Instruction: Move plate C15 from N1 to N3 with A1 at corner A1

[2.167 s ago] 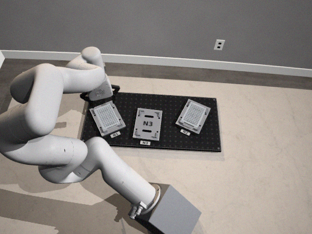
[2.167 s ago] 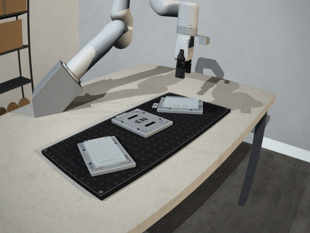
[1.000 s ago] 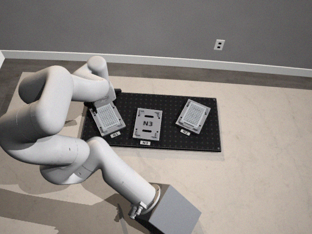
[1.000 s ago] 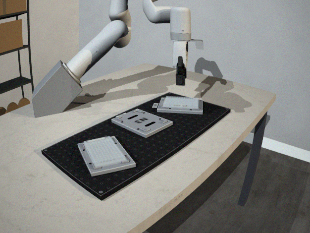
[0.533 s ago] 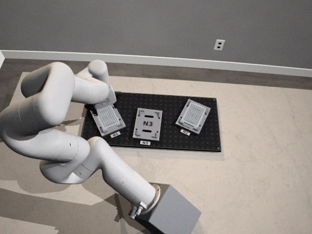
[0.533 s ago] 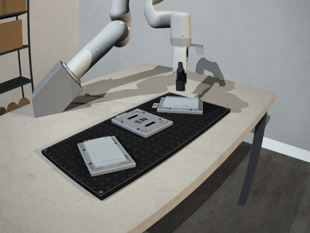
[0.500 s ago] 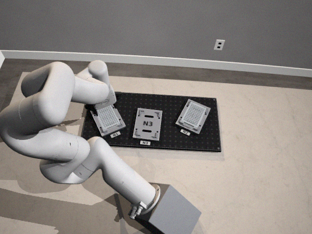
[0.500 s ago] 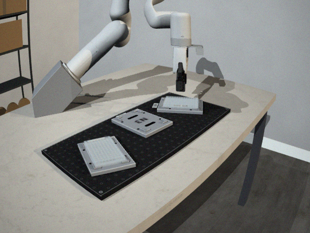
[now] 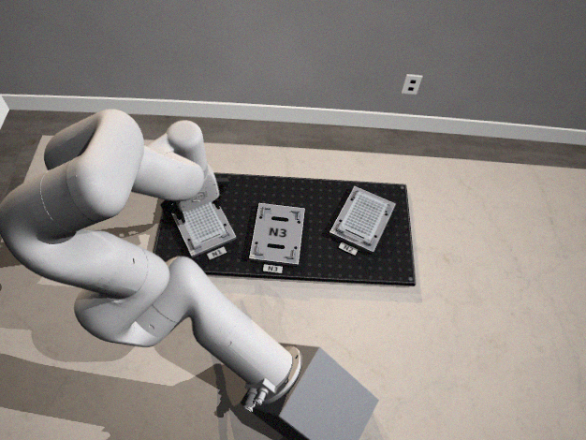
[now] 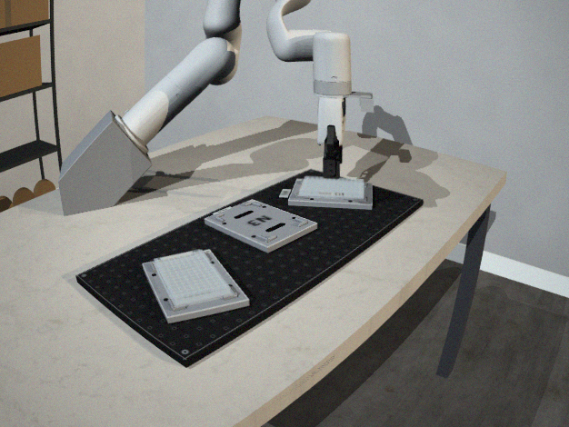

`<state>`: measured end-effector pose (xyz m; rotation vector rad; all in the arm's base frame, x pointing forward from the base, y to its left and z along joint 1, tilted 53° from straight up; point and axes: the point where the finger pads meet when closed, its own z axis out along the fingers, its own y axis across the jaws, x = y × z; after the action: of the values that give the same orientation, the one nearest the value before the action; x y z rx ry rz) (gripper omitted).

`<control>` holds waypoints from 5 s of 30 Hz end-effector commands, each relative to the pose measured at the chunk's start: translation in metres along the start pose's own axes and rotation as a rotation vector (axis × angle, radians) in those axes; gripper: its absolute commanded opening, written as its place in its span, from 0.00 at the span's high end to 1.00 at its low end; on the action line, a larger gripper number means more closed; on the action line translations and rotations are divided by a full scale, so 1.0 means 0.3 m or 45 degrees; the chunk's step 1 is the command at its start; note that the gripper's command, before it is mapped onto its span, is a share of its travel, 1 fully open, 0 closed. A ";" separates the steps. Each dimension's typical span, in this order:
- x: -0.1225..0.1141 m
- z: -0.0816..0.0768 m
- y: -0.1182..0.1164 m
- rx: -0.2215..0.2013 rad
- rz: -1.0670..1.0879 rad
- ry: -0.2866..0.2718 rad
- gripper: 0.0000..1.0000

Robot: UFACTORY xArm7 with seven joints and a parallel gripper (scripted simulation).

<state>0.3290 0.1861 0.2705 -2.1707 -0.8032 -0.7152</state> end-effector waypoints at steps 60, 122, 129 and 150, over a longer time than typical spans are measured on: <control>0.006 0.114 0.002 -0.001 0.000 0.005 0.00; 0.005 0.112 0.002 -0.001 0.000 0.005 1.00; 0.006 0.099 0.002 -0.001 0.000 0.005 1.00; 0.006 0.056 0.002 -0.001 0.000 0.005 1.00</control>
<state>0.3340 0.2007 0.2590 -2.1701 -0.8030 -0.7157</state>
